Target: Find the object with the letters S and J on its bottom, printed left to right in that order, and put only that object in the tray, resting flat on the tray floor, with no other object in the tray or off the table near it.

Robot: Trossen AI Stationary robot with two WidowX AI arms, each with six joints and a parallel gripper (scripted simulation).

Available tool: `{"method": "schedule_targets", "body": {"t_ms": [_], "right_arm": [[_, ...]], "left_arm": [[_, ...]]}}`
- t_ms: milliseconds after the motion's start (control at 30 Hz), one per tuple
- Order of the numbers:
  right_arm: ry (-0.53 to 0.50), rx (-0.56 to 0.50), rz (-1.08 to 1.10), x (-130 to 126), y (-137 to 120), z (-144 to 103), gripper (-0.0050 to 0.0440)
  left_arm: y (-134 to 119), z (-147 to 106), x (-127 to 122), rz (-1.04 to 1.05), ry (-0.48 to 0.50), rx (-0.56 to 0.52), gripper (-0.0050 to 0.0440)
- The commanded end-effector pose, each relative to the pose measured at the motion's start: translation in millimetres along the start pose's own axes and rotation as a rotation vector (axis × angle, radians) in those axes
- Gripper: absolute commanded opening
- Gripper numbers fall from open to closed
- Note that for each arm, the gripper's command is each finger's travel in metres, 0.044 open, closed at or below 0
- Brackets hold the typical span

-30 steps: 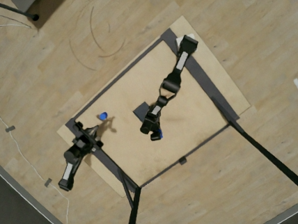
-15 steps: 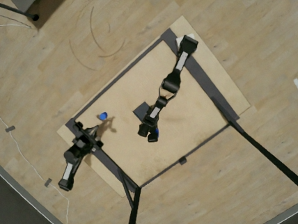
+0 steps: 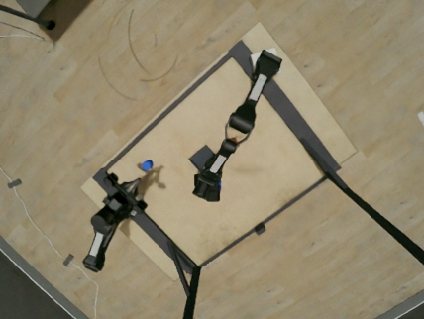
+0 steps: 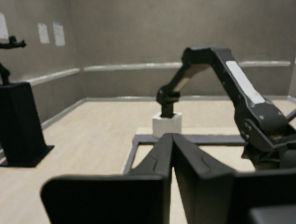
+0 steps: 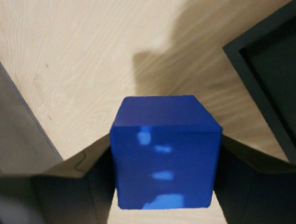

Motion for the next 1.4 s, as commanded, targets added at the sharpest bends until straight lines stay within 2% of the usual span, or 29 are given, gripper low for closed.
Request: {"method": "schedule_targets", "body": {"t_ms": [0, 567, 1367], "right_arm": [[-0.038, -0.033, 0.002, 10.1, 5.0, -8.8, 0.0171], [-0.188, -0.08, 0.039, 8.8, 10.9, -17.3, 0.0171], [-0.501, -0.175, 0.131, -0.1, 25.8, -44.8, 0.0171]], "left_arm": [[-1.6, 0.6, -0.2, 0.004, 0.001, 0.004, -0.005], [-1.6, 0.6, -0.2, 0.004, 0.001, 0.004, -0.005], [-1.6, 0.6, -0.2, 0.004, 0.001, 0.004, -0.005]]}}
Point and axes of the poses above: on each arm, the point midway between the two fingers, 35 mm back from their tips, its own z axis out along the fingers, its own x axis across the jaws, y = z × x, the point moved 10 cm from there along -z, back along the fingers, and after that the axes turned 4 degrees about z, right-handed, at the moved point
